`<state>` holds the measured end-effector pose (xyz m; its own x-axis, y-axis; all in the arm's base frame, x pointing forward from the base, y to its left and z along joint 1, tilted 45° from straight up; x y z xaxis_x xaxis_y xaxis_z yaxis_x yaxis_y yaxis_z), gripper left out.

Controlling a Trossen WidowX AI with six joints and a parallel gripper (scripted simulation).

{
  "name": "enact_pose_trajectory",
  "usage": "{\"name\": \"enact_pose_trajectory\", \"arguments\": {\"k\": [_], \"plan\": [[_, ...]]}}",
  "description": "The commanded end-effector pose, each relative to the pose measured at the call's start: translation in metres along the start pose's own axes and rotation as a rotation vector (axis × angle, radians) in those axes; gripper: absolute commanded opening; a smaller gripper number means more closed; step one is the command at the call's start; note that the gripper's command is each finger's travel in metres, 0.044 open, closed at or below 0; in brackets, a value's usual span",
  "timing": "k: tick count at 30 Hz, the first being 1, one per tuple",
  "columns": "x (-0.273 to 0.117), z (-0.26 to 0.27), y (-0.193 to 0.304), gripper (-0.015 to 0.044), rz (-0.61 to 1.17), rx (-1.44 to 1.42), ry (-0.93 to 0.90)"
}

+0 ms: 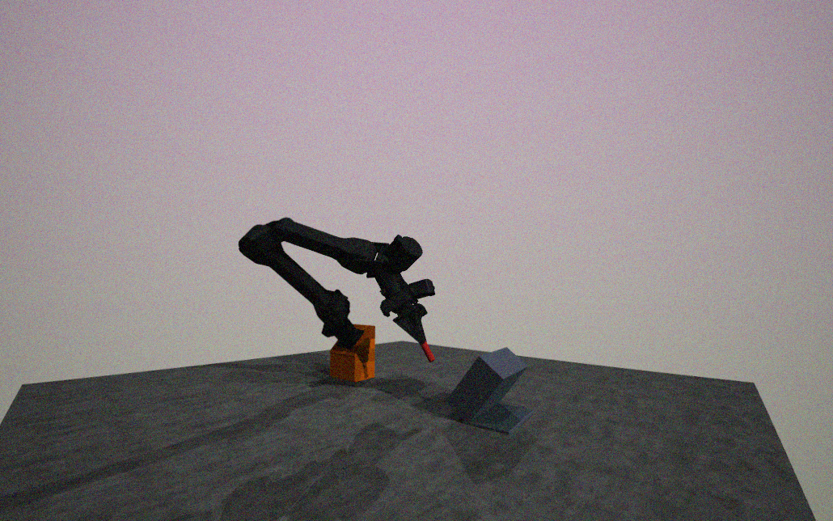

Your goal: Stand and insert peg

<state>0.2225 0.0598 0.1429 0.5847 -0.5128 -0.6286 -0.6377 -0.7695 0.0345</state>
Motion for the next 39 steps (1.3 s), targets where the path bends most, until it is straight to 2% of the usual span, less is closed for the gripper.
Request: {"name": "enact_pose_trajectory", "arguments": {"k": [1, 39], "plan": [[0.0, 0.004, 0.0, 0.0, -0.018, -0.017, 0.015], [0.009, 0.011, -0.008, 0.0, -0.149, -0.051, 0.116]]}}
Point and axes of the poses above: the point midway between the two fingers, 35 mm back from their tips, its own x axis out along the fingers, its own z axis across the jaws, y = z × x, the point moved 10 cm from there along -x, back along the fingers, and after that the axes turned 7 degrees about -x, right-handed, at the moved point
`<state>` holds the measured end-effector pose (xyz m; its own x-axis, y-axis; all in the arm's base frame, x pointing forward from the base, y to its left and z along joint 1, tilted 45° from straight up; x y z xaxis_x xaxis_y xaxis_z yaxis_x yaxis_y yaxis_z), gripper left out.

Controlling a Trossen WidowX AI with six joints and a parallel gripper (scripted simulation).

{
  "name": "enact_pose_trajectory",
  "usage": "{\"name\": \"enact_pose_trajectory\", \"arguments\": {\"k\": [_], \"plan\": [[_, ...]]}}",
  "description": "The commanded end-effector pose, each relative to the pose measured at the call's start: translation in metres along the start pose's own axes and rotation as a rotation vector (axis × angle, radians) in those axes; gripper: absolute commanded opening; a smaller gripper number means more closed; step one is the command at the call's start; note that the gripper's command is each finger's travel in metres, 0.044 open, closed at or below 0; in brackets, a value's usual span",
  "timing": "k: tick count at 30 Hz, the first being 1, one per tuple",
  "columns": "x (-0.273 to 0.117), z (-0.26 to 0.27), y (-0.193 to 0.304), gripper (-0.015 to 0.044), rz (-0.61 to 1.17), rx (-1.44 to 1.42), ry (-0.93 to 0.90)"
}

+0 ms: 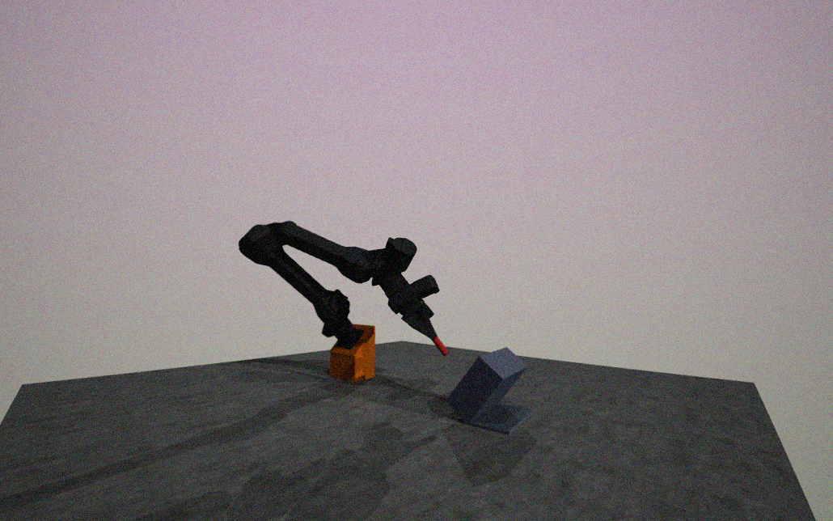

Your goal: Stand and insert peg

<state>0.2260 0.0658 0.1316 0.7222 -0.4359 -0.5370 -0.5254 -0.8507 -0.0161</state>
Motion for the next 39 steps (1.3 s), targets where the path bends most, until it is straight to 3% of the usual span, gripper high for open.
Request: {"name": "enact_pose_trajectory", "arguments": {"k": [1, 39], "plan": [[0.004, 0.002, 0.0, 0.0, -0.01, -0.011, 0.002], [0.031, 0.002, -0.005, 0.0, -0.084, -0.032, 0.08]]}}
Point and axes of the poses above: the point midway between the two fingers, 35 mm back from their tips, its own x axis out along the fingers, its own z axis across the jaws, y = z × x, the point moved 10 cm from there along -x, back along the fingers, and after that the axes turned 7 degrees about -x, right-handed, at the moved point
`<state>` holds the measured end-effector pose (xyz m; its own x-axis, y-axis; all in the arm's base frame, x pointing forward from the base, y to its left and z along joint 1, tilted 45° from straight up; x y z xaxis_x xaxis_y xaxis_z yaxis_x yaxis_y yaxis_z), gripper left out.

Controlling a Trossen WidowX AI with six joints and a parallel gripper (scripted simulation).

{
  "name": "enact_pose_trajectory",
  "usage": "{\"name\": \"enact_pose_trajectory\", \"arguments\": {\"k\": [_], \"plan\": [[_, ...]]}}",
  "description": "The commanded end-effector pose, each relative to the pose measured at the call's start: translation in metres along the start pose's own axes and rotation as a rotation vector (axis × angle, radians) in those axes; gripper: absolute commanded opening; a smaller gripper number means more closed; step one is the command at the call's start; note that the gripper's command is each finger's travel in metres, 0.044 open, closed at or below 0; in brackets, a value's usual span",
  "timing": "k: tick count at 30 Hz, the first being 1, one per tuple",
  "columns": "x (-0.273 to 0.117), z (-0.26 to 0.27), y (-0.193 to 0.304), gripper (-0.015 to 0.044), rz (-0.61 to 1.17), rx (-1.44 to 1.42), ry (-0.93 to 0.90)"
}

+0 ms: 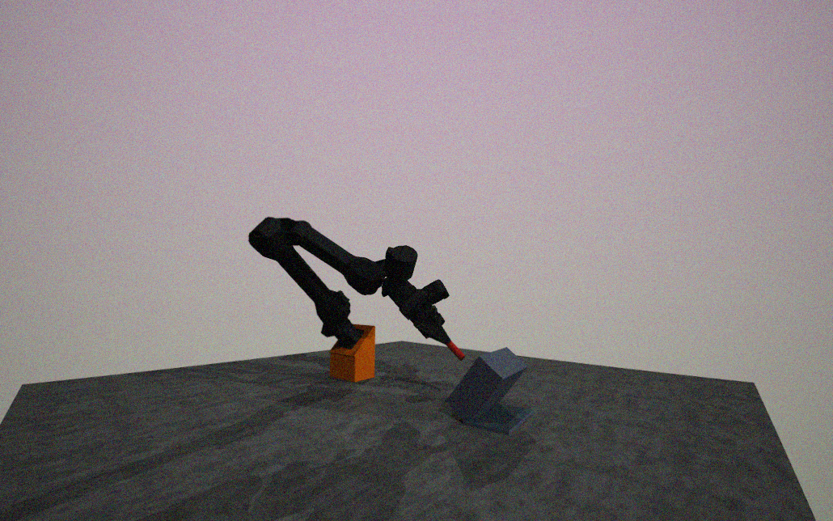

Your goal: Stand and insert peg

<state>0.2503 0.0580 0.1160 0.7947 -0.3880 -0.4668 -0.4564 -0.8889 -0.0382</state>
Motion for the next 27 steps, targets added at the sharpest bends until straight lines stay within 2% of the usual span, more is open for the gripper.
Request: {"name": "enact_pose_trajectory", "arguments": {"k": [1, 27], "plan": [[0.002, 0.002, 0.001, 0.0, -0.006, -0.011, 0.002], [0.022, 0.004, 0.004, 0.0, -0.031, 0.005, 0.042]]}}
Point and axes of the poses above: the point midway between the two fingers, 35 mm back from their tips, its own x axis out along the fingers, its own z axis across the jaws, y = z × x, the point moved 10 cm from there along -x, back along the fingers, and after that the axes turned 7 degrees about -x, right-handed, at the moved point
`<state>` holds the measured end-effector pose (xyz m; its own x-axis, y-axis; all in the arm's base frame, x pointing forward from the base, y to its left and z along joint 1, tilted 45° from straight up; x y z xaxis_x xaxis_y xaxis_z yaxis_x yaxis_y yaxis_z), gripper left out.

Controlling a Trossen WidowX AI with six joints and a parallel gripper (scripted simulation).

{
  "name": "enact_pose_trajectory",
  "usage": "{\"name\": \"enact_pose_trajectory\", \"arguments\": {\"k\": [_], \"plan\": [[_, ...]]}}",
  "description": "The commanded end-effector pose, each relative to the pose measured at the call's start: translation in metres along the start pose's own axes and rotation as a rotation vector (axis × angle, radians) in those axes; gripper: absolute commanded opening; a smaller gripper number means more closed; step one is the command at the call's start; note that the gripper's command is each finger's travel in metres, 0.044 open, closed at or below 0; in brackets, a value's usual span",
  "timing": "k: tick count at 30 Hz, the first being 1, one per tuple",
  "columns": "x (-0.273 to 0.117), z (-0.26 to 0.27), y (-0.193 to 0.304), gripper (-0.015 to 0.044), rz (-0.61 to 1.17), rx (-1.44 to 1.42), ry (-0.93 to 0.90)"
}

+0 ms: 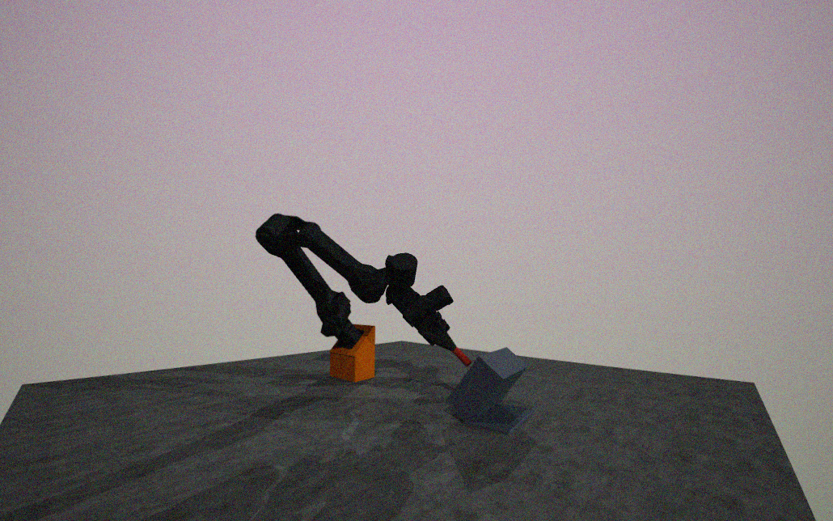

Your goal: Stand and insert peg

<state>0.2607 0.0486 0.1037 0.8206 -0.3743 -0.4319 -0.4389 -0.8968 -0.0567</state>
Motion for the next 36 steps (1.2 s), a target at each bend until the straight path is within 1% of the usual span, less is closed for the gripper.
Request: {"name": "enact_pose_trajectory", "arguments": {"k": [1, 10, 36], "plan": [[0.006, 0.0, 0.0, 0.0, -0.006, -0.003, 0.004], [0.017, 0.0, 0.0, 0.0, -0.006, -0.002, 0.006], [0.015, -0.001, -0.001, 0.0, 0.001, -0.002, -0.003]]}}
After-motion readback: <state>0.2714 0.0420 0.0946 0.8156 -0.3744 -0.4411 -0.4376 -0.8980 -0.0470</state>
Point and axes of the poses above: the point midway between the two fingers, 35 mm back from their tips, its own x axis out along the fingers, its own z axis across the jaws, y = z × x, the point moved 10 cm from there along -x, back along the fingers, and after that the axes turned 7 degrees about -x, right-handed, at the moved point
